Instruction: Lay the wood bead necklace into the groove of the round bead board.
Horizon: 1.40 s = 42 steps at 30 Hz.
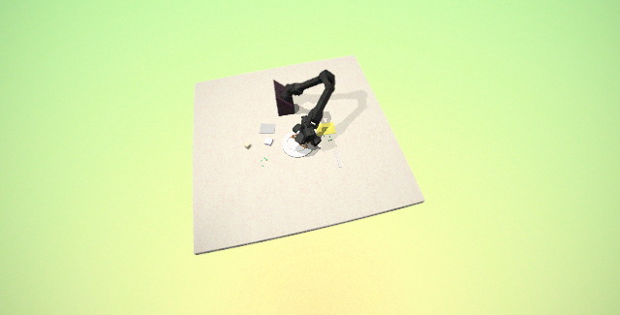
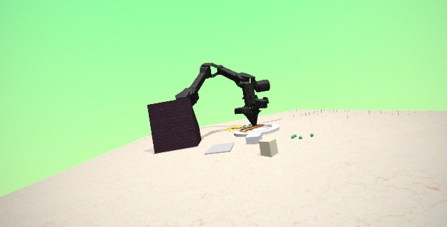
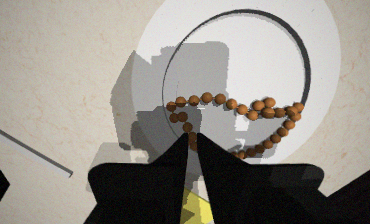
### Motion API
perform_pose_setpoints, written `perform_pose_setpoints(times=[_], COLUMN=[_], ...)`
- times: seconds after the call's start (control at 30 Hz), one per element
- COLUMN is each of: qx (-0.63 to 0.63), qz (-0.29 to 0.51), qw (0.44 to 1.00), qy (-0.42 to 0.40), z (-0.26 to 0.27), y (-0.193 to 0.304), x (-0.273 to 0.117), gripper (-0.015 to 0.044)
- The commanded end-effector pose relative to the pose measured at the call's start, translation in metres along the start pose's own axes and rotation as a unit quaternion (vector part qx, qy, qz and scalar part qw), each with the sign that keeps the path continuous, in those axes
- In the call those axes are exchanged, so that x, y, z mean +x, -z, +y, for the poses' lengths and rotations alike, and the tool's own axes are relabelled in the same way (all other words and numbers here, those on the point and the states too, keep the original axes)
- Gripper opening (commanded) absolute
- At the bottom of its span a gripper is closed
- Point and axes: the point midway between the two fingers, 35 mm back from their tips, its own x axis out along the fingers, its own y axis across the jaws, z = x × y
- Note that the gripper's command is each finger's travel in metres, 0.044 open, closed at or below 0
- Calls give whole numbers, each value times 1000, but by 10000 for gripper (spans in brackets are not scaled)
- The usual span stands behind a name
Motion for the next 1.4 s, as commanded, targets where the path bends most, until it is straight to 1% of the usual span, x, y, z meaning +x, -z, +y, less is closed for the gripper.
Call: perform_pose_setpoints(times=[0.0,0.67,1.0,1.23,1.37], qx=[0,4,3,3,1], qz=[0,-2,-2,-2,0], qw=[1000,1000,1000,1000,1000], qy=[0,1,0,0,0], z=[0,-1,12,12,12], y=[0,-1,-2,-2,-1], x=[0,-6,-6,2,-2], gripper=[0,0,0,0,105])
